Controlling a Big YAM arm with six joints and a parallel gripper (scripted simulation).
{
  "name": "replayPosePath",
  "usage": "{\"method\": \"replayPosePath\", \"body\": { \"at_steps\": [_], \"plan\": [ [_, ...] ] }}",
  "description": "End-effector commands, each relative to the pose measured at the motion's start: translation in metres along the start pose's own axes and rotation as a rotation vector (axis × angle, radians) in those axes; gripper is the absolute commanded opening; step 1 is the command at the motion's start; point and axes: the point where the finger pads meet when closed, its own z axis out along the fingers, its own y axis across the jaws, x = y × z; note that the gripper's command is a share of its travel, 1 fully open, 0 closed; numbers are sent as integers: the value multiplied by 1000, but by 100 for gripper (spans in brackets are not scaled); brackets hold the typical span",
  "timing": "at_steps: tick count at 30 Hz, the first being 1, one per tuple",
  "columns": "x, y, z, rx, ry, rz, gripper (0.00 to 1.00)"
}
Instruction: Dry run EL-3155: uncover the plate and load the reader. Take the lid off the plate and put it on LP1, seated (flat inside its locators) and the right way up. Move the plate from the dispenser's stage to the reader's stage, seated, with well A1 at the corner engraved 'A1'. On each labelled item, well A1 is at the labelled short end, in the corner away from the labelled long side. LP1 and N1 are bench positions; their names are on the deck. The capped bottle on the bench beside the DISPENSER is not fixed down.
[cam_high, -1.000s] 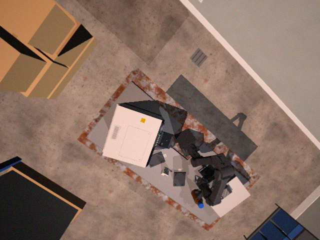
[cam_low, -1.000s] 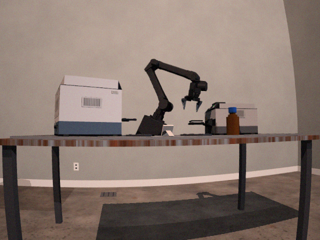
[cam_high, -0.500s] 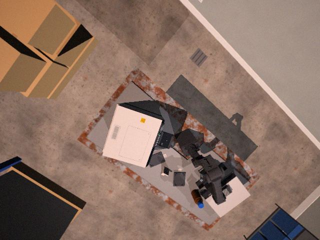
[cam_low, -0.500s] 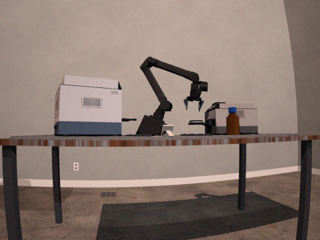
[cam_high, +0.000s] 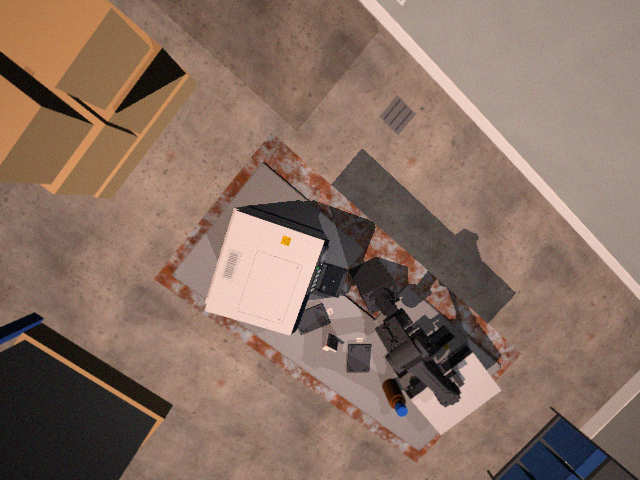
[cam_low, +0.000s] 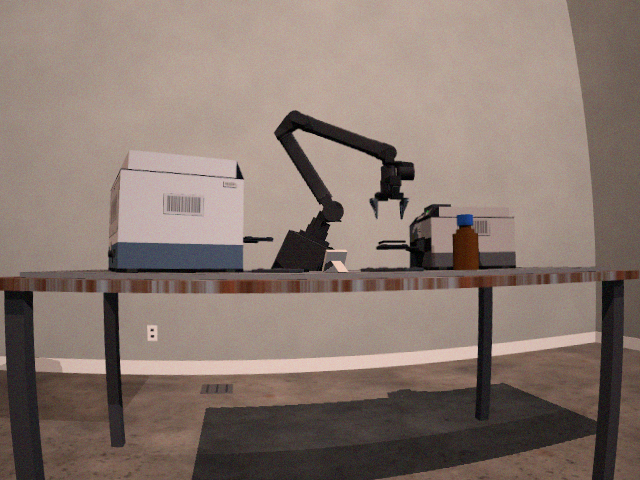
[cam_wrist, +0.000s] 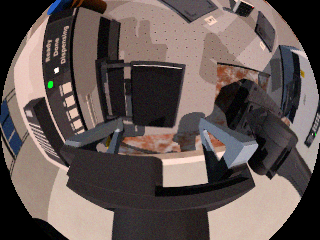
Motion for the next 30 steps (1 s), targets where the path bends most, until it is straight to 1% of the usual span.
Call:
{"method": "replayPosePath", "body": {
  "at_steps": [1,4,8,10,12,13,19,25,28,30],
  "plan": [
    [12,27,-27,-97,0,67,100],
    [5,28,-28,-86,-5,83,100],
    [2,27,-28,-63,-4,90,100],
    [2,27,-28,-63,-4,90,100],
    [2,20,-22,-39,-4,78,100],
    [2,19,-20,-34,-4,76,100],
    [0,16,-10,-31,-5,66,100],
    [-1,8,1,-6,-7,85,100],
    [-2,8,0,-8,-7,90,100],
    [-4,12,-4,-21,-11,102,100]
  ]
}}
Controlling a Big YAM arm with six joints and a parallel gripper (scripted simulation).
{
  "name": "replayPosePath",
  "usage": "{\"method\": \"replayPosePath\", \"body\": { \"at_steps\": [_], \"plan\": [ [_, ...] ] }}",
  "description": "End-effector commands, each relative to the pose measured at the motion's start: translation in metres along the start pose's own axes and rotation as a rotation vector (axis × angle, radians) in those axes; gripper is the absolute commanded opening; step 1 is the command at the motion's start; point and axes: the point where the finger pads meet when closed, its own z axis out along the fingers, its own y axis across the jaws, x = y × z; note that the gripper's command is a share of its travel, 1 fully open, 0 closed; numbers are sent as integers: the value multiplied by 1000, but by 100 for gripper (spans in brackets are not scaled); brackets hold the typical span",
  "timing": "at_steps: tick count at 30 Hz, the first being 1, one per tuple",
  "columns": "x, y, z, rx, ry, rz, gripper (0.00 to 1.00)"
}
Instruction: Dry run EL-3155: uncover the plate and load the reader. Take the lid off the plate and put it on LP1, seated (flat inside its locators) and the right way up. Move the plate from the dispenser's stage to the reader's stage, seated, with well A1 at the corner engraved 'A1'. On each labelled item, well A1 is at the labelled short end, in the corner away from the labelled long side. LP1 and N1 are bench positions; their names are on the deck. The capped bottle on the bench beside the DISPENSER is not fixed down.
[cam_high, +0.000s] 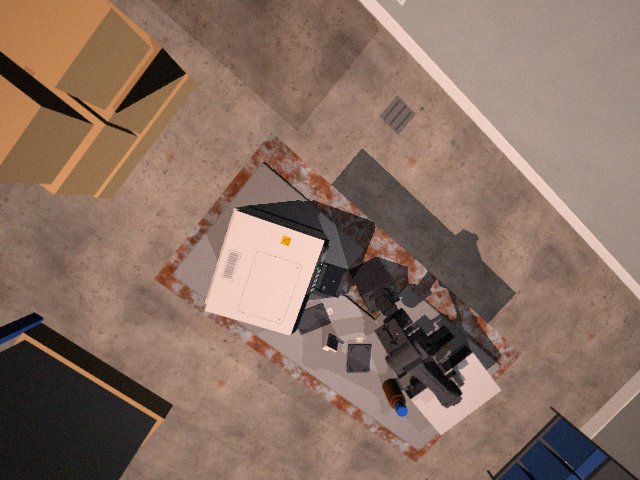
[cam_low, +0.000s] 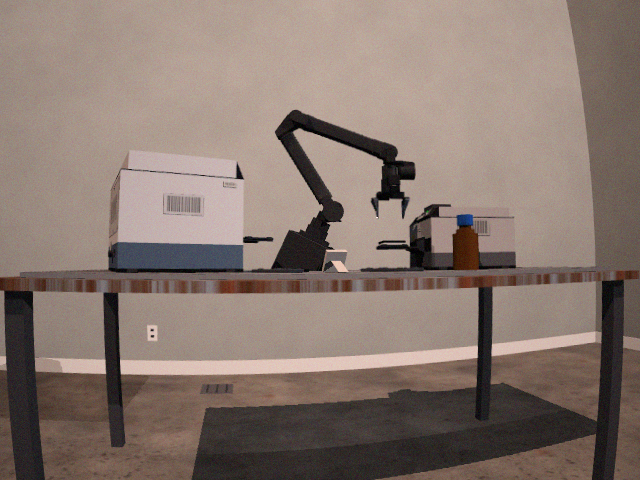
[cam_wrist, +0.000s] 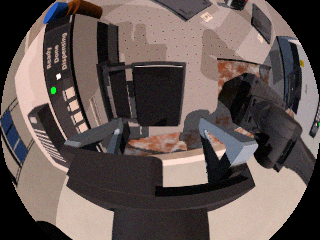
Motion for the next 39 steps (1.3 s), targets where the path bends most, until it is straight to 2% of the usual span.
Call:
{"method": "replayPosePath", "body": {
  "at_steps": [1,7,12,18,21,29,33,39],
  "plan": [
    [-5,9,-3,-20,-7,27,100],
    [1,6,6,-7,2,14,100],
    [5,3,4,-14,11,2,100],
    [1,5,6,-22,1,22,100],
    [-3,4,12,-6,-12,31,100],
    [-1,5,19,-9,-5,30,100],
    [-1,7,15,-17,-4,31,100],
    [6,5,25,-5,6,12,100]
  ]
}}
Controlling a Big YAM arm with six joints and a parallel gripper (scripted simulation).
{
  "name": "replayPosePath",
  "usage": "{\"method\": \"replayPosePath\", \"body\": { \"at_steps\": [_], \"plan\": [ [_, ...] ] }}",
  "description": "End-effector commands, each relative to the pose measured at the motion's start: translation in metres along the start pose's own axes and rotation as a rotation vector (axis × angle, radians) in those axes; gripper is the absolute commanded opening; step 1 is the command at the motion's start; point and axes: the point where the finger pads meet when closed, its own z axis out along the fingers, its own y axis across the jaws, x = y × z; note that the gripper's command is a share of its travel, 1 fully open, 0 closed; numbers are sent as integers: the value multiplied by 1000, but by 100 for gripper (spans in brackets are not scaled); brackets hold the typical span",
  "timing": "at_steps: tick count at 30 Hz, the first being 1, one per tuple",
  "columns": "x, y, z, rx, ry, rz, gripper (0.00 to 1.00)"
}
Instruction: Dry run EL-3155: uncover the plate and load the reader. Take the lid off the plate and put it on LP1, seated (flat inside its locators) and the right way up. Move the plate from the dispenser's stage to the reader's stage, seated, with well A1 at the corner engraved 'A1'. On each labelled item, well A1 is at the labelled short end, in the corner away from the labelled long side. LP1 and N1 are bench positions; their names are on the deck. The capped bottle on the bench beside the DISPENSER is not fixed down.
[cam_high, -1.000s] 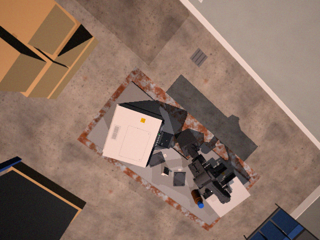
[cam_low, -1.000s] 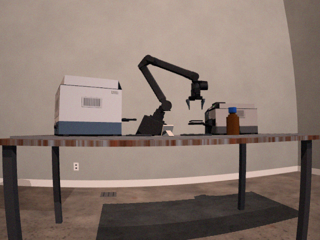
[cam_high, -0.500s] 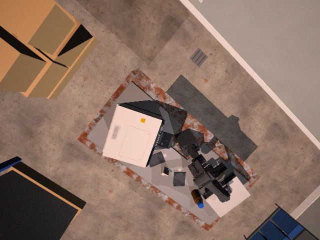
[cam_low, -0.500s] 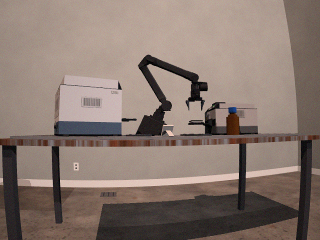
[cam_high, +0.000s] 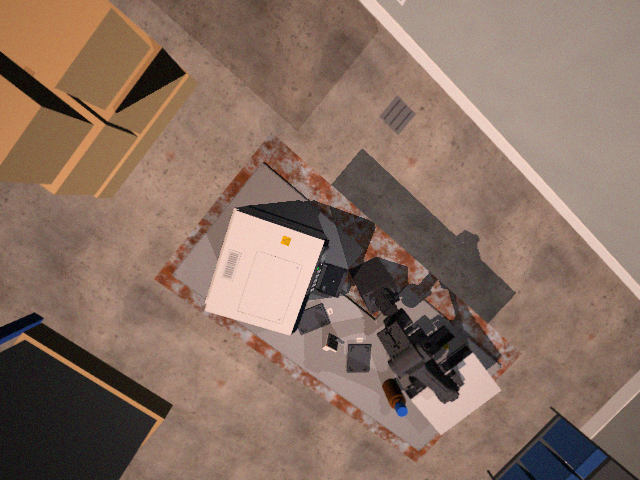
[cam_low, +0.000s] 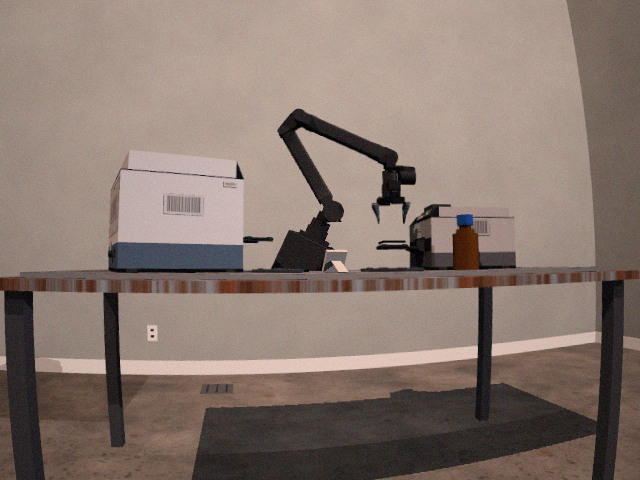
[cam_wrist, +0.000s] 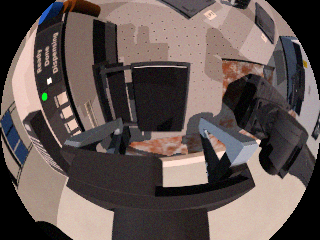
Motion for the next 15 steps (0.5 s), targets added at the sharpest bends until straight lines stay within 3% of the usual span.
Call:
{"method": "replayPosePath", "body": {
  "at_steps": [1,9,15],
  "plan": [
    [6,2,6,3,9,-2,100],
    [4,4,11,-3,3,6,100],
    [-2,8,-2,-25,-4,22,100]
  ]
}}
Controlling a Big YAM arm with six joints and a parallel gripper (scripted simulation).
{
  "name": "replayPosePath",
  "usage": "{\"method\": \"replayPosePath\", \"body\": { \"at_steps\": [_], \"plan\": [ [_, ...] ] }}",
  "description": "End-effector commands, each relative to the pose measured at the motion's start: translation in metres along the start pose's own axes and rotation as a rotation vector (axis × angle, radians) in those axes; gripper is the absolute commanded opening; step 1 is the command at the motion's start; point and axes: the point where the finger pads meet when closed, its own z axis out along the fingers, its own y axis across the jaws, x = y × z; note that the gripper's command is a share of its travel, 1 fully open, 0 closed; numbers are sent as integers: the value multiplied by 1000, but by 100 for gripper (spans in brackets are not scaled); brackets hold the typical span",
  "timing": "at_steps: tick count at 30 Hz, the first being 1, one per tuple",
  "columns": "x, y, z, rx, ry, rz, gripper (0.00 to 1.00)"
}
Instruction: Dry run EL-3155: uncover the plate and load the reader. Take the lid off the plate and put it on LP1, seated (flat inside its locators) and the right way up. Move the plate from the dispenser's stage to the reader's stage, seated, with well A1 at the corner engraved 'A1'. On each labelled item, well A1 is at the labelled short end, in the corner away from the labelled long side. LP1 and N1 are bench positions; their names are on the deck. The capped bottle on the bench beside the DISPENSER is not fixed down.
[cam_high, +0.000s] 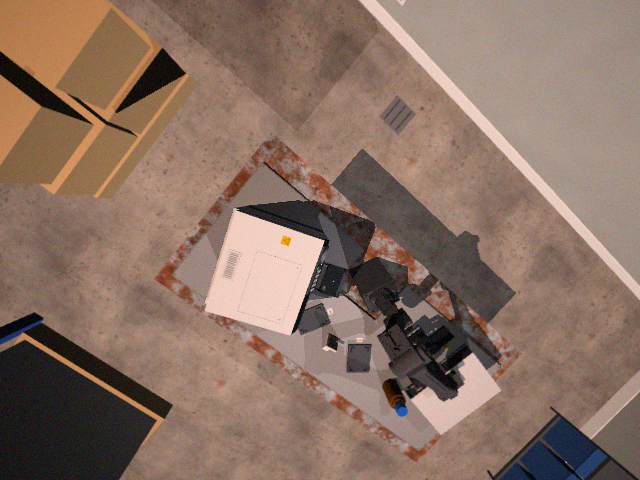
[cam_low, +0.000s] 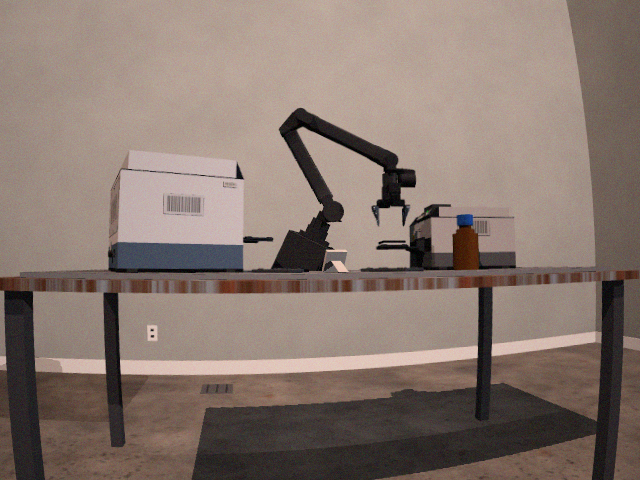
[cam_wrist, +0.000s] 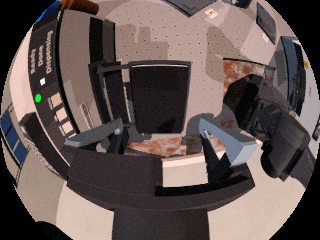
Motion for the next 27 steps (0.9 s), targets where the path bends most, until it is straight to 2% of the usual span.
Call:
{"method": "replayPosePath", "body": {
  "at_steps": [1,4,11,13,21,27],
  "plan": [
    [-5,10,-13,-32,-6,29,100],
    [-5,10,-10,-34,-6,30,100],
    [-4,6,3,-12,-6,28,100],
    [-3,2,7,4,-7,26,100],
    [3,5,10,-16,3,12,100],
    [6,1,17,4,4,0,100]
  ]
}}
